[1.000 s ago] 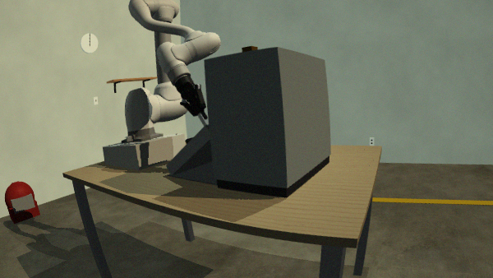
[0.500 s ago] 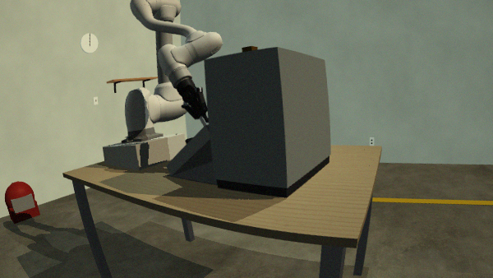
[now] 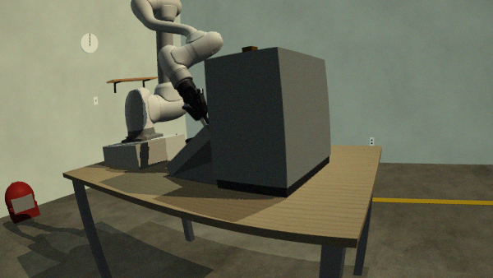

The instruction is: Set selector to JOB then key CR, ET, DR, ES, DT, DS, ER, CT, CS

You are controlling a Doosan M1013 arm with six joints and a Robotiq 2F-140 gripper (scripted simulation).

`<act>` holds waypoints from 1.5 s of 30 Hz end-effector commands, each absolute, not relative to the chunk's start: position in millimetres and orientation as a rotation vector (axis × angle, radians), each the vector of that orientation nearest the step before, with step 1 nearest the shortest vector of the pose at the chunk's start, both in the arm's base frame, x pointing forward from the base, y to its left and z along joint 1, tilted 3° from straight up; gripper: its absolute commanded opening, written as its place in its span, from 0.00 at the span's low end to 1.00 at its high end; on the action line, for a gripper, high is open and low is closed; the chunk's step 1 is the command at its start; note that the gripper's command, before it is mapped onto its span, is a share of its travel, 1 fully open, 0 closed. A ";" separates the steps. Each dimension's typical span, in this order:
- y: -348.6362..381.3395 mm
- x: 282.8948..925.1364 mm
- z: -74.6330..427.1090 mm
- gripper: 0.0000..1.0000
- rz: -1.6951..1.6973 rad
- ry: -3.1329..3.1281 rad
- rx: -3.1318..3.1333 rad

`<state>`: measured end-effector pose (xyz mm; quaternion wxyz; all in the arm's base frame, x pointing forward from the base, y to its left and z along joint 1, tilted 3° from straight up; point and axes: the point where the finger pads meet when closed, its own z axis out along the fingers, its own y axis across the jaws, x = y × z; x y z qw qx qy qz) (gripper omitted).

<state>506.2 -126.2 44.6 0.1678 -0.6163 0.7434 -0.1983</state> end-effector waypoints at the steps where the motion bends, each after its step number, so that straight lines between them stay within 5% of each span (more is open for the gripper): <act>1: -126.2 506.2 44.6 0.00 -0.564 2.115 -1.753; 45: -127.2 512.5 33.8 0.00 -0.564 2.115 -1.753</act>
